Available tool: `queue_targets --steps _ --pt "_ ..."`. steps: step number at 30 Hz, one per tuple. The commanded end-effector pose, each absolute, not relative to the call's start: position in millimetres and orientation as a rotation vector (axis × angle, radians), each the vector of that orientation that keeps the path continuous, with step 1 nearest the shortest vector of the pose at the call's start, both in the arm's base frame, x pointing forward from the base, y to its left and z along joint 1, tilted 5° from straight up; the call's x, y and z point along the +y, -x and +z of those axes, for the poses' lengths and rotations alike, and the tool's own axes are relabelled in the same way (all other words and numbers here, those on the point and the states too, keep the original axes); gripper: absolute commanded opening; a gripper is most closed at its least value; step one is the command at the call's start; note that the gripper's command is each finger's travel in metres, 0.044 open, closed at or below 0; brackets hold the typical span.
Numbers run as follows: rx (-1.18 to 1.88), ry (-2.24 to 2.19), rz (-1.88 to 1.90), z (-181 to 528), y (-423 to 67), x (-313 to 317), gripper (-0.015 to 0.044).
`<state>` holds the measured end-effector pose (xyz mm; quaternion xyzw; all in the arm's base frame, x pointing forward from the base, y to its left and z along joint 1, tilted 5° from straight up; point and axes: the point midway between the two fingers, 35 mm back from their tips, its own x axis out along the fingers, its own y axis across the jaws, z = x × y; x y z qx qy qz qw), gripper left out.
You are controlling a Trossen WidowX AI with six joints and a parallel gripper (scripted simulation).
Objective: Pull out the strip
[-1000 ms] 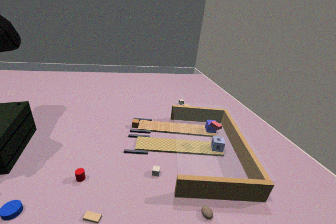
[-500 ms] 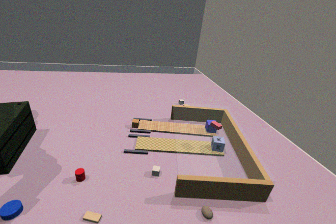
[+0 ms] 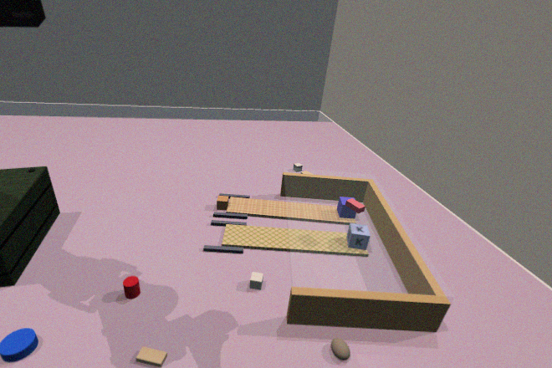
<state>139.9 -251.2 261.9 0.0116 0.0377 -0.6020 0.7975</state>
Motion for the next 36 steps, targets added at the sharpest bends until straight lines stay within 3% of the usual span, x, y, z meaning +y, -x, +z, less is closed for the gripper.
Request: queue_targets --steps 1,8,15,36 --pt "0.226 -0.039 -1.033 230.9 -201.3 -227.9 0.04" --pt "0.449 -0.045 -0.606 175.8 -280.2 -155.1 0.04" --pt "0.647 -0.032 -0.229 125.4 -317.1 -65.6 0.04" --pt "0.652 -0.032 -0.219 124.1 -317.5 -63.1 0.04"
